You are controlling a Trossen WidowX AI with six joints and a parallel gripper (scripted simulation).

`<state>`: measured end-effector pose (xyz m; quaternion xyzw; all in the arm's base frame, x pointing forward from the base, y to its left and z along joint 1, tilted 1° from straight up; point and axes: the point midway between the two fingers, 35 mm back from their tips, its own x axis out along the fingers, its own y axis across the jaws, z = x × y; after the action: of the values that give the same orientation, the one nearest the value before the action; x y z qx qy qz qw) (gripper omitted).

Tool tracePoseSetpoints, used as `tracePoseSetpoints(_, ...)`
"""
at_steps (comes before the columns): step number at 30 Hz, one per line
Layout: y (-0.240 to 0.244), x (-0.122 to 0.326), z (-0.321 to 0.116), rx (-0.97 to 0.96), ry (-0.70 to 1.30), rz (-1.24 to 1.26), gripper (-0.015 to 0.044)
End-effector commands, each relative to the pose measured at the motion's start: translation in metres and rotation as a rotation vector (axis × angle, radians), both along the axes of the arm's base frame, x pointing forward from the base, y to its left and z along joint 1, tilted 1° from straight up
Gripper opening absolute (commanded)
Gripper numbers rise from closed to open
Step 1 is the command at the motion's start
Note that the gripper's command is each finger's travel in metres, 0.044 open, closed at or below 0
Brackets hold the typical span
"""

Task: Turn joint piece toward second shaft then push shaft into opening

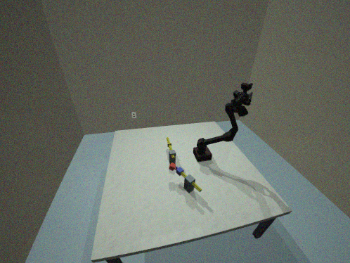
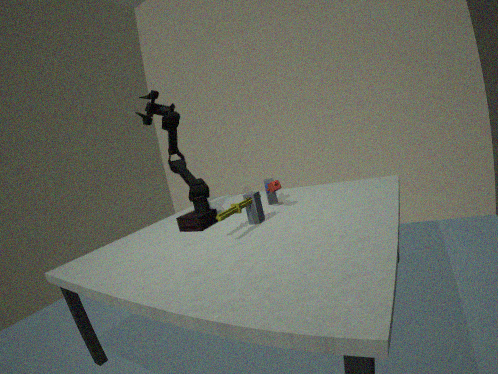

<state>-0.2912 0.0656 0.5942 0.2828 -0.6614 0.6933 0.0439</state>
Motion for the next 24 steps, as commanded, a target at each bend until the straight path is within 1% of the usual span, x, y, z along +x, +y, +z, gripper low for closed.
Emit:
tracePoseSetpoints(1, 0.000, 0.000, 0.000, 0.000, 0.000, 0.000, 0.0426)
tracePoseSetpoints(2, 0.000, 0.000, 0.000, 0.000, 0.000, 0.000, 0.0440)
tracePoseSetpoints(5, -0.005, 0.008, 0.007, 0.029, 0.039, -0.018, 0.0440)
tracePoseSetpoints(16, -0.047, 0.069, 0.058, 0.221, 0.335, -0.097, 0.0440)
tracePoseSetpoints(24, -0.077, 0.120, 0.089, 0.333, 0.567, -0.148, 0.0440)
